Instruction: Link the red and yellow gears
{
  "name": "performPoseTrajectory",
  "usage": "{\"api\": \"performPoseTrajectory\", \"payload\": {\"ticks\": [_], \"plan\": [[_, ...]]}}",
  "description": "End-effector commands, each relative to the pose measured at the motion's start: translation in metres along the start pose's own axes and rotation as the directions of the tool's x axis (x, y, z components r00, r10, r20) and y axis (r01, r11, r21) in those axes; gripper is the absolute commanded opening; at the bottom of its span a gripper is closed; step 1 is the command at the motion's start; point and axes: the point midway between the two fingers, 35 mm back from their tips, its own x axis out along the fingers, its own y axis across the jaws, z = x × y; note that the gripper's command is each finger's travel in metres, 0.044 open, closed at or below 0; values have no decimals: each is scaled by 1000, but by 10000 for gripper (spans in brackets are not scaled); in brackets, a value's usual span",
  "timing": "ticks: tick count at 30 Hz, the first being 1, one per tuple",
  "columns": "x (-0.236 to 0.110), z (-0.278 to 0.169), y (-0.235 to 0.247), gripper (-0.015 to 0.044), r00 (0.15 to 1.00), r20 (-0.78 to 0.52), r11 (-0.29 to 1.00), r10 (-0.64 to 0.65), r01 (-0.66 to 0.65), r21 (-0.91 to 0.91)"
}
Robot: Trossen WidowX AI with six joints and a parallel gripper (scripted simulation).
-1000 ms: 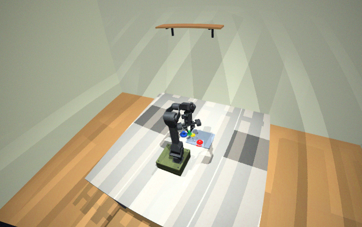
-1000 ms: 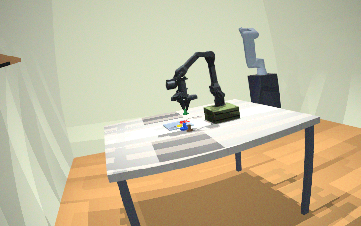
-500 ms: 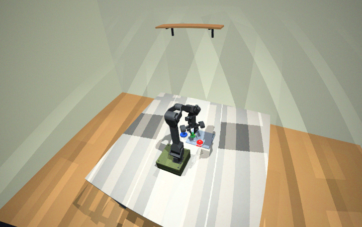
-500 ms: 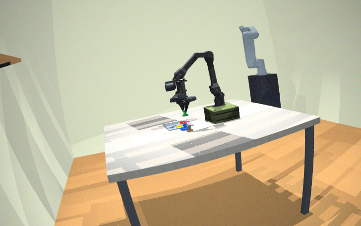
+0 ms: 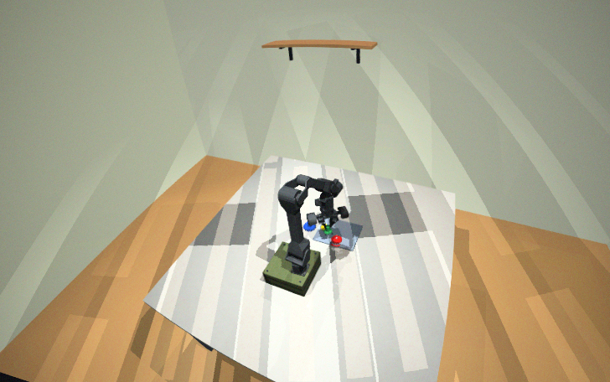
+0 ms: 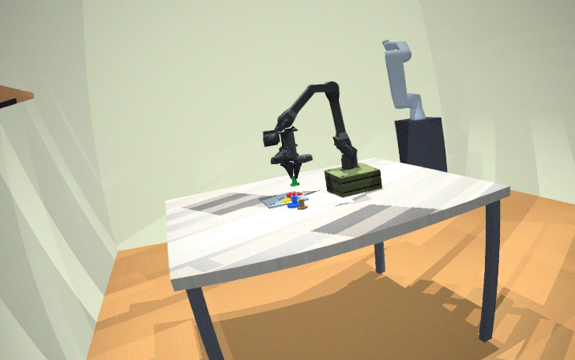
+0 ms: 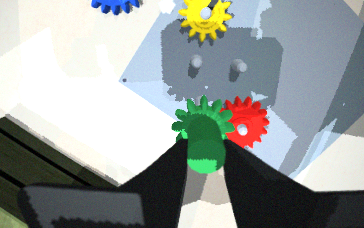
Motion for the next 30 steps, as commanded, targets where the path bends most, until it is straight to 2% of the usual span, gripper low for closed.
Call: {"api": "performPoseTrajectory", "payload": {"ticks": [1, 15, 25, 30], "plan": [[-1, 0, 0, 0, 1000, 3, 1000, 3, -3, -3], [0, 0, 0, 0, 1000, 3, 1000, 3, -3, -12], [12, 0, 0, 0, 1000, 3, 981, 3, -2, -192], [20, -1, 0, 0, 1000, 3, 975, 3, -2, -224]]}}
